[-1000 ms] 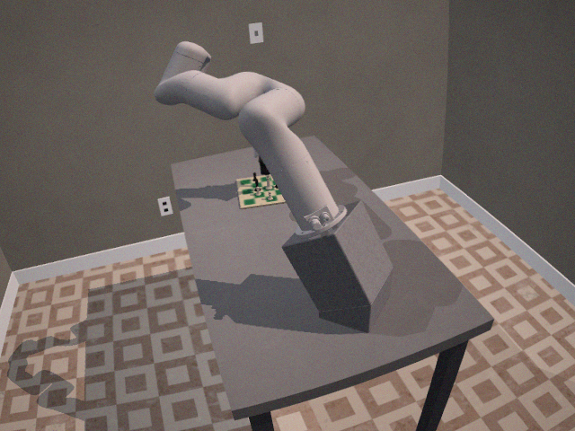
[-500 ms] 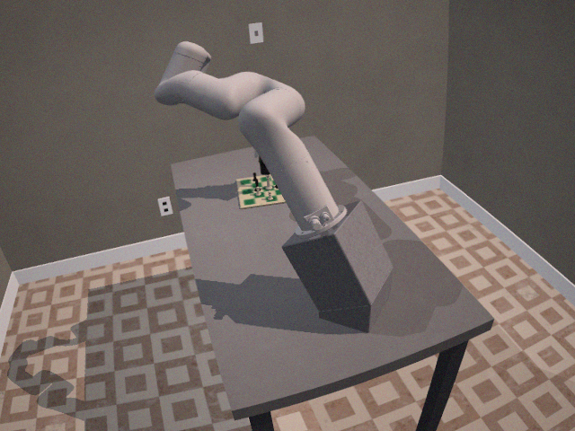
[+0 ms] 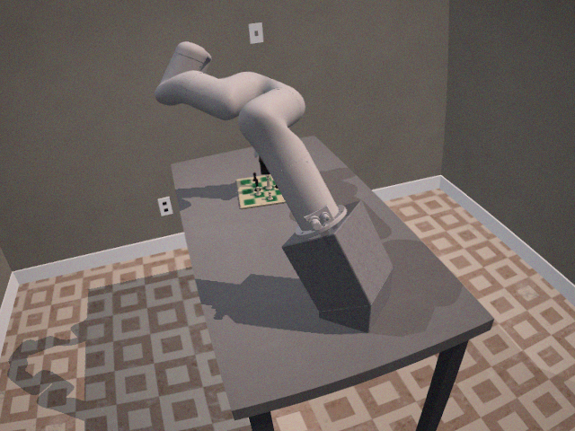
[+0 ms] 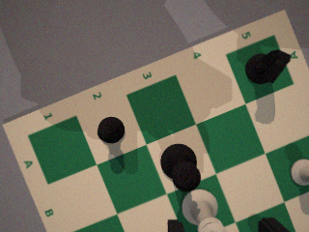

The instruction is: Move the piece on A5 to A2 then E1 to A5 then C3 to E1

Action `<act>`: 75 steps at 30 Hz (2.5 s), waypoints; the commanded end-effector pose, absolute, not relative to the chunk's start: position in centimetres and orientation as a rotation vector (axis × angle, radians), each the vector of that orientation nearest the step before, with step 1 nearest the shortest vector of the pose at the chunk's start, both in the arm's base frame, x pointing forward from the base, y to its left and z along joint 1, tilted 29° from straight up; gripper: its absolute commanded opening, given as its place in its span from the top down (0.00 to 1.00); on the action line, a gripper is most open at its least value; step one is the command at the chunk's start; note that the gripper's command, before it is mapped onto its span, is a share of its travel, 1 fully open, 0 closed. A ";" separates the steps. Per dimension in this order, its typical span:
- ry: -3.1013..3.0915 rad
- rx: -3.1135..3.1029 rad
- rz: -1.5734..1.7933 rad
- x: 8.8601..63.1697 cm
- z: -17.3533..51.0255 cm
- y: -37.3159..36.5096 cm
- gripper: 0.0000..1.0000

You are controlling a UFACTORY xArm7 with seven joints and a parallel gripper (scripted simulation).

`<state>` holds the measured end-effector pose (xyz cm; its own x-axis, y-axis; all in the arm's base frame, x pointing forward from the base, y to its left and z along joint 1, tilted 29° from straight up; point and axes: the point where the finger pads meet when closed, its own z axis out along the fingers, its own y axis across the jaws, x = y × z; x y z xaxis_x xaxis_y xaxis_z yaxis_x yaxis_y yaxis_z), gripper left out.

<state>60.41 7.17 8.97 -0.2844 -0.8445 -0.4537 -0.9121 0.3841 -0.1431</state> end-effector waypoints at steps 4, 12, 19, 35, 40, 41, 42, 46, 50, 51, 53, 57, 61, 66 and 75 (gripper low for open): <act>2.190 -1.507 0.193 60.5 9.2 7.0 0.57; 2.190 -1.507 0.193 60.5 9.2 7.0 0.57; 2.190 -1.507 0.193 60.5 9.2 7.0 0.57; 2.190 -1.507 0.193 60.6 8.8 7.2 0.57; 2.190 -1.507 0.193 60.8 8.4 7.4 0.57; 2.190 -1.507 0.193 60.9 8.2 7.4 0.57; 2.190 -1.507 0.193 60.9 8.0 7.5 0.57; 2.190 -1.507 0.193 61.2 7.0 7.9 0.57; 2.190 -1.507 0.193 61.5 6.2 8.3 0.57; 2.190 -1.507 0.193 61.6 6.0 8.4 0.57; 2.190 -1.507 0.193 61.6 5.9 8.4 0.57; 2.190 -1.507 0.193 61.8 5.5 8.6 0.57; 2.190 -1.507 0.193 61.8 5.4 8.6 0.57; 2.190 -1.507 0.193 61.8 5.4 8.6 0.57; 2.190 -1.507 0.193 61.8 5.4 8.6 0.57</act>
